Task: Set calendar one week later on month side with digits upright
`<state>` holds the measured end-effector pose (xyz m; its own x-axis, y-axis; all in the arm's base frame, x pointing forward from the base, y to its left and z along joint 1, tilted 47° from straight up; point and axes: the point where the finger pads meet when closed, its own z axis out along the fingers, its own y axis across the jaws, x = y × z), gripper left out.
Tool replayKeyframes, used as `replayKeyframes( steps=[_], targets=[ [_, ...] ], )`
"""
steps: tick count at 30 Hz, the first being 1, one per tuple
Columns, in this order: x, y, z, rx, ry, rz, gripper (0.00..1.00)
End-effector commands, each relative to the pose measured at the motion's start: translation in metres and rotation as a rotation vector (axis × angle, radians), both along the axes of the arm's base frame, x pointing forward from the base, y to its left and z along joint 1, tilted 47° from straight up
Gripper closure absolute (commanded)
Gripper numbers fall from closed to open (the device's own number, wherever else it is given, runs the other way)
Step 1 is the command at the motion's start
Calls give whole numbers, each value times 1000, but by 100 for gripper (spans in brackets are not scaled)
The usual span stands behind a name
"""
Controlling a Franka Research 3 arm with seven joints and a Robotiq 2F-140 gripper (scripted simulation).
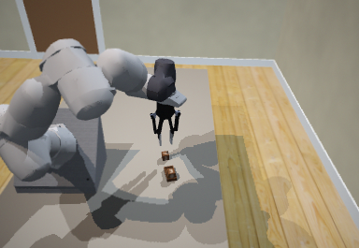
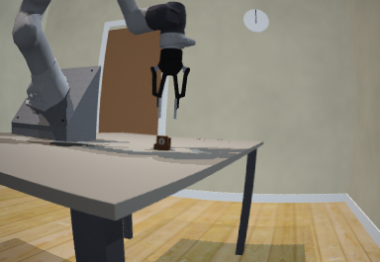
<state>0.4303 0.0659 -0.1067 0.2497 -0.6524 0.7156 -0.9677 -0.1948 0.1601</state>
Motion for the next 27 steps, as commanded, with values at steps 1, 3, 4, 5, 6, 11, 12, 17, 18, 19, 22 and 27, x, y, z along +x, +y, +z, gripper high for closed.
replayKeyframes(
  steps=[1, 3, 4, 5, 6, 11, 12, 17, 18, 19, 22, 27],
  targets=[
    [-1, 0, -1, 1, -7, -8, 71],
    [-1, 0, -1, 1, -7, -8, 71],
    [-1, 0, -1, 1, -7, -8, 71],
    [-1, 0, -1, 1, -7, -8, 71],
    [-1, 0, -1, 1, -7, -8, 71],
    [-1, 0, -1, 1, -7, -8, 71],
    [-1, -1, -1, 1, -7, -8, 71],
    [-1, -2, -3, 1, -7, -8, 71],
    [-1, -3, -3, 1, -8, -8, 71],
    [-1, -3, -4, 1, -8, -9, 71],
    [-1, -4, -5, 1, -8, -9, 71],
    [-1, -8, -8, 1, -8, -9, 71]
  ],
)
